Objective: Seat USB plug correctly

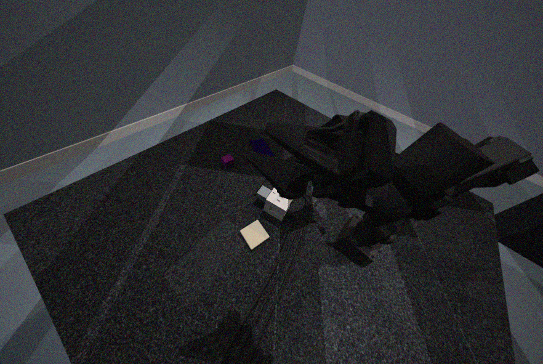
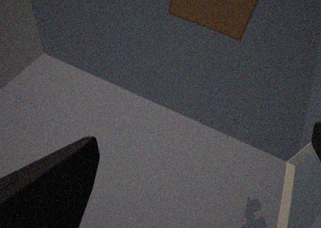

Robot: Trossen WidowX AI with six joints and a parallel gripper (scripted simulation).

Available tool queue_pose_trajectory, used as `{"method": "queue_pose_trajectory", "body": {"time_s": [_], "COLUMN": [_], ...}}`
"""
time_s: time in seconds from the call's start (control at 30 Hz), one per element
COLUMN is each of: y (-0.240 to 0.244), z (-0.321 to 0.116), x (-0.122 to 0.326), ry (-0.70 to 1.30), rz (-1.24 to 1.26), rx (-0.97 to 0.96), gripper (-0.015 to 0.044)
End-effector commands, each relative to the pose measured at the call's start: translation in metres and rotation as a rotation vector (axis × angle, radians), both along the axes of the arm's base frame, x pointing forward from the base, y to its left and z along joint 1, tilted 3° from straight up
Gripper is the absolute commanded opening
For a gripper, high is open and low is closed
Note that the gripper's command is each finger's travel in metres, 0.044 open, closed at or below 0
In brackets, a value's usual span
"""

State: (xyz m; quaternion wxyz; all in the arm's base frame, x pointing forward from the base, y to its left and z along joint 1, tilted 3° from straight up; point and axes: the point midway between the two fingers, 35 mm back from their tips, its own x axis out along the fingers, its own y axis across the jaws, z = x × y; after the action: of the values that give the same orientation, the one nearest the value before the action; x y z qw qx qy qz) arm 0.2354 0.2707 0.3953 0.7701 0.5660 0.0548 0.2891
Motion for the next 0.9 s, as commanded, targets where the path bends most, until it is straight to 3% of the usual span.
{"method": "queue_pose_trajectory", "body": {"time_s": [0.0, 0.4, 0.67, 0.87], "y": [-0.002, -0.079, -0.158, -0.205], "z": [-0.058, -0.203, -0.279, -0.305], "x": [0.051, 0.113, 0.089, 0.05], "ry": [0.198, 0.854, 1.406, 1.836], "rz": [-0.058, -0.216, -0.376, -0.511], "rx": [-0.172, -0.39, -0.392, -0.299], "gripper": [0.044, 0.044, 0.044, 0.044]}}
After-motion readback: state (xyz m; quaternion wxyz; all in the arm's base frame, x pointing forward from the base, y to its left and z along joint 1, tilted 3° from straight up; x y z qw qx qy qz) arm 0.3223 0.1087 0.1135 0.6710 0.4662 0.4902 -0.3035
